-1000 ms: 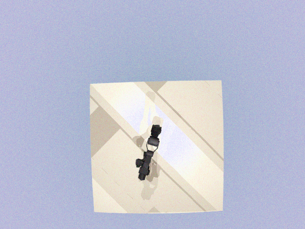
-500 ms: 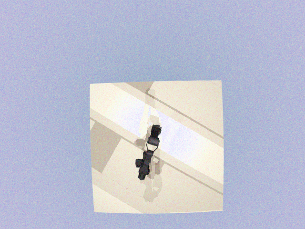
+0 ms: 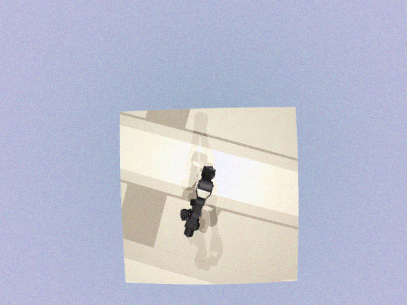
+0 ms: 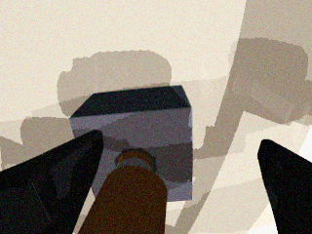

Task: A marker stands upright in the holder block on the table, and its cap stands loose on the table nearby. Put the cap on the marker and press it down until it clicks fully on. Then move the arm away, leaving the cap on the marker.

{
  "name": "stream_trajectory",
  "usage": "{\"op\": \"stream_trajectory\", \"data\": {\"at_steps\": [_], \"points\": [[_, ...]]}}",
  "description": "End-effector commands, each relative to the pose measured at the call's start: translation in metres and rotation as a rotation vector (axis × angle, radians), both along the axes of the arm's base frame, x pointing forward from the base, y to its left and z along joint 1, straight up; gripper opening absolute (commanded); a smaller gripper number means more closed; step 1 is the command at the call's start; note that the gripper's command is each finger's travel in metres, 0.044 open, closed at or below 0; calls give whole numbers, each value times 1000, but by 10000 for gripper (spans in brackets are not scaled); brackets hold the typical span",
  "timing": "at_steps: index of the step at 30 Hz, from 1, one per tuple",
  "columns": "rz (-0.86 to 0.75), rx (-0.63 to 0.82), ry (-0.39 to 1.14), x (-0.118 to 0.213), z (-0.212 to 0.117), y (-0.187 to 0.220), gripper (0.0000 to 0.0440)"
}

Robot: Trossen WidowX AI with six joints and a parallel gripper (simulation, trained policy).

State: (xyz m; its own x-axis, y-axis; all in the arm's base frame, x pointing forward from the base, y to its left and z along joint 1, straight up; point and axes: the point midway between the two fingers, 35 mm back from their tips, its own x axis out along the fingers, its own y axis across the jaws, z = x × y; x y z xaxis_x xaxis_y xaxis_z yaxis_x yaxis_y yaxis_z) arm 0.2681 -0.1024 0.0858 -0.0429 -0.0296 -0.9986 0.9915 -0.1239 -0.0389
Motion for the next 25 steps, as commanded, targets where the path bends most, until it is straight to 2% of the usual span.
{"op": "stream_trajectory", "data": {"at_steps": [1, 25], "points": [[-14, -23, -26, 1, 3, -6, 440], [-5, -87, -149, -2, 78, -11, 440]]}}
